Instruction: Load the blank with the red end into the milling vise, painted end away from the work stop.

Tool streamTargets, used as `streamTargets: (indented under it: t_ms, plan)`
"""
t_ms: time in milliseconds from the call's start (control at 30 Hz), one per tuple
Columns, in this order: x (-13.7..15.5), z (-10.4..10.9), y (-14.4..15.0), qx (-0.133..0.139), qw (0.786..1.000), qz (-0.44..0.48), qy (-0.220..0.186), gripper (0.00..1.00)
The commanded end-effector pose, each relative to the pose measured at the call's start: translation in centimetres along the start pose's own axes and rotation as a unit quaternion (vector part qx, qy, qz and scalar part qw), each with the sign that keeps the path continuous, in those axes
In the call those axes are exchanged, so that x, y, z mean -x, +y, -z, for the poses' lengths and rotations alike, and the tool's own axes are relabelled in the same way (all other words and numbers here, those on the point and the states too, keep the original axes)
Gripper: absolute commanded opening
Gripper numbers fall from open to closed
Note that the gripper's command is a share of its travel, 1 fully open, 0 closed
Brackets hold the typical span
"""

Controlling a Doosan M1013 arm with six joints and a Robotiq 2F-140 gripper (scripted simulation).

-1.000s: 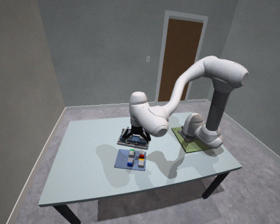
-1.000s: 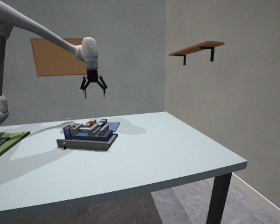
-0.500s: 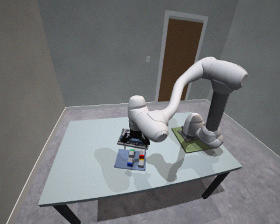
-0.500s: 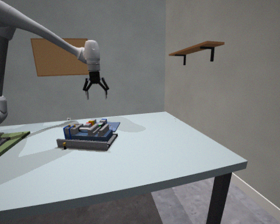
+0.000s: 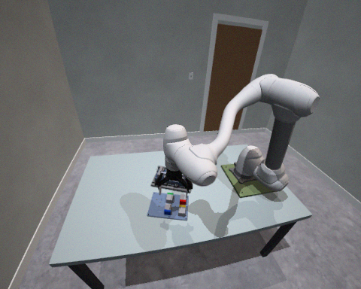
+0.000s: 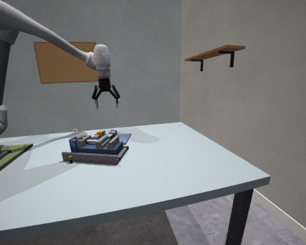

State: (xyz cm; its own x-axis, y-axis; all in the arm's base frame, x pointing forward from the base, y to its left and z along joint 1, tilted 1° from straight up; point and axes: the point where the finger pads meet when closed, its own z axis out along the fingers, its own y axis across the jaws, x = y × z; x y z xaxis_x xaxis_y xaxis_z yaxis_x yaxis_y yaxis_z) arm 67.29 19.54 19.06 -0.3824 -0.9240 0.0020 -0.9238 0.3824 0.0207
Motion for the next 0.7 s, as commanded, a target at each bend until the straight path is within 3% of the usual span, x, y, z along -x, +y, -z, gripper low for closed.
streamTargets:
  t_ms: [0, 667]
  plan:
    - [-0.03, 0.01, 0.0, 0.0, 1.0, 0.0, 0.0, 1.0]
    - [-0.51, 0.02, 0.1, 0.0, 1.0, 0.0, 0.0, 1.0]
